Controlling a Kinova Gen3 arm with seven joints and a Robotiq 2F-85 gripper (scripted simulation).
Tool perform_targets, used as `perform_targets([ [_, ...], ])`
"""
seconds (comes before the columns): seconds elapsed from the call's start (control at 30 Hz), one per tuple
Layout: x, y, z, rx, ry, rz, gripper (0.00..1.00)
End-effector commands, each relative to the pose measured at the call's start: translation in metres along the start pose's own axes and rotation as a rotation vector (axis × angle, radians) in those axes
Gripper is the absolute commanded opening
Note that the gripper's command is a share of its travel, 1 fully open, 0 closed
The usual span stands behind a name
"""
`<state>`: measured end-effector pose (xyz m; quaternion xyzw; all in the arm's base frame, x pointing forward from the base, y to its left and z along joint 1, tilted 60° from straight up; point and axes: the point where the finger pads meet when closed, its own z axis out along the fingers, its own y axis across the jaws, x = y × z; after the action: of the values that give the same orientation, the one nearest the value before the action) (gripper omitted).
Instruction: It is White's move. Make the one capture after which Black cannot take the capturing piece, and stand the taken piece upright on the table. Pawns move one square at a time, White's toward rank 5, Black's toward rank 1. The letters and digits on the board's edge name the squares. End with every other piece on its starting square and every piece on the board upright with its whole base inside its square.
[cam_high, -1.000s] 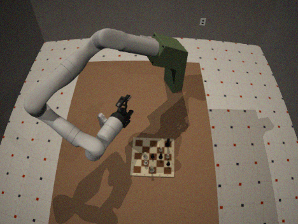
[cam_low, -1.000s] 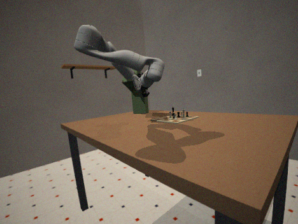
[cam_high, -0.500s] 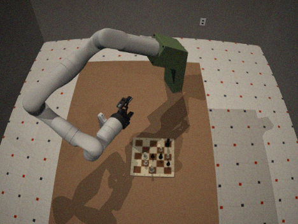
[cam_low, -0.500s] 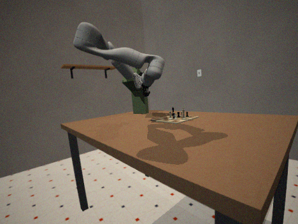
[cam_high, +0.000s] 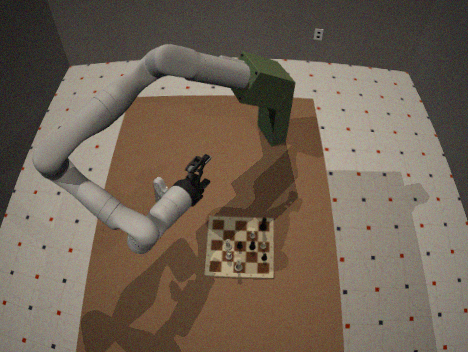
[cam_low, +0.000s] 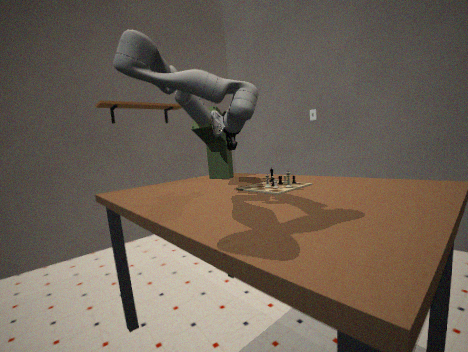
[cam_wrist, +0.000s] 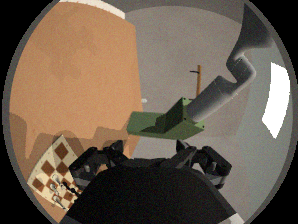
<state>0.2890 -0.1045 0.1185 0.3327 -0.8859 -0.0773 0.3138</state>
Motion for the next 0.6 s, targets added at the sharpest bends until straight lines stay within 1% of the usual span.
perform_targets([
  [0.0,-0.004,0.001,-0.003,0.008,-0.011,0.006,1.0],
  [0.03,-0.011,0.0,-0.01,0.029,-0.039,0.047,1.0],
  [0.27,-0.011,0.0,-0.01,0.027,-0.037,0.046,1.0],
  [0.3,-0.018,0.0,-0.017,0.047,-0.065,0.087,1.0],
  [0.57,-0.018,0.0,-0.016,0.046,-0.063,0.086,1.0],
])
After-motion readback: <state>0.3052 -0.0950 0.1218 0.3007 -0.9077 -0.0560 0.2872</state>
